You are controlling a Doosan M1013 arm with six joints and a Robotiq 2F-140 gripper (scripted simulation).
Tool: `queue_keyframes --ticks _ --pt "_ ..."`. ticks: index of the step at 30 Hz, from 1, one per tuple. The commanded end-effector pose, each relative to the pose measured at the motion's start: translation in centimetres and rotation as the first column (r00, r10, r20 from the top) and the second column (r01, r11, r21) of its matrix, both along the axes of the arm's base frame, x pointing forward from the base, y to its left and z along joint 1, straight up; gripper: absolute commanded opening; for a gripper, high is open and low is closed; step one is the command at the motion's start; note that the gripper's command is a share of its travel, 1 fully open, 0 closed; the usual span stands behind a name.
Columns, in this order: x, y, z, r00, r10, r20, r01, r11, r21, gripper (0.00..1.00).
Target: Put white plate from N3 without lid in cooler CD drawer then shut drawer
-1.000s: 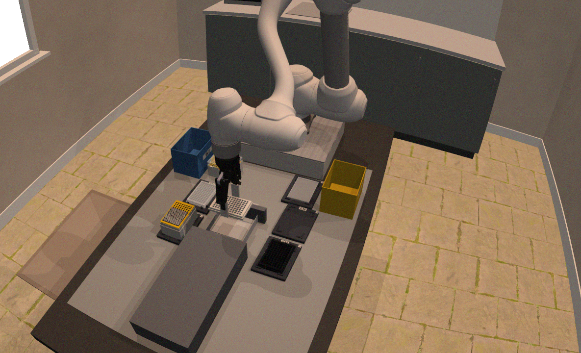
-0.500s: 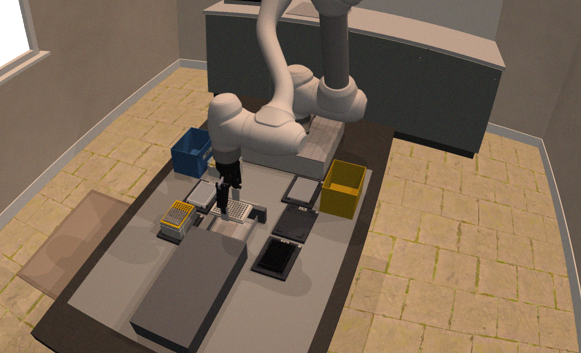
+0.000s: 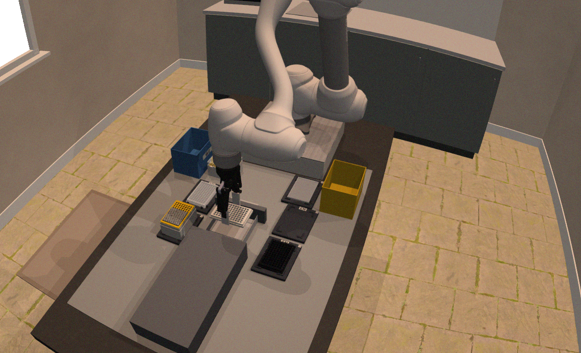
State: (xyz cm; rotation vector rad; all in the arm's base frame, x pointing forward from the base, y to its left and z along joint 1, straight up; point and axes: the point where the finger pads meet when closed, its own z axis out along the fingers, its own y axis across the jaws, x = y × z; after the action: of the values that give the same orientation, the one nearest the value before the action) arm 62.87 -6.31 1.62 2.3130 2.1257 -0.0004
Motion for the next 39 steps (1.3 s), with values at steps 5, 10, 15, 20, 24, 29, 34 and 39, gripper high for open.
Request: queue_keyframes --ticks 5,10,15,20,24,29,34,39 --pt "0.0 0.0 -0.8 1.000 0.000 0.000 0.000 1.000 0.000 0.00" --pt "0.0 0.0 -1.4 1.000 0.000 0.000 0.000 1.000 0.000 0.00" --pt "0.0 0.0 -2.1 1.000 0.000 0.000 0.000 1.000 0.000 0.00" --pt "0.0 0.0 -2.5 1.000 0.000 0.000 0.000 1.000 0.000 0.00" --pt "0.0 0.0 -3.0 1.000 0.000 0.000 0.000 1.000 0.000 0.00" --pt "0.0 0.0 -3.7 1.000 0.000 0.000 0.000 1.000 0.000 0.00" --pt "0.0 0.0 -4.2 1.000 0.000 0.000 0.000 1.000 0.000 0.00" --pt "0.0 0.0 -4.8 1.000 0.000 0.000 0.000 1.000 0.000 0.00"
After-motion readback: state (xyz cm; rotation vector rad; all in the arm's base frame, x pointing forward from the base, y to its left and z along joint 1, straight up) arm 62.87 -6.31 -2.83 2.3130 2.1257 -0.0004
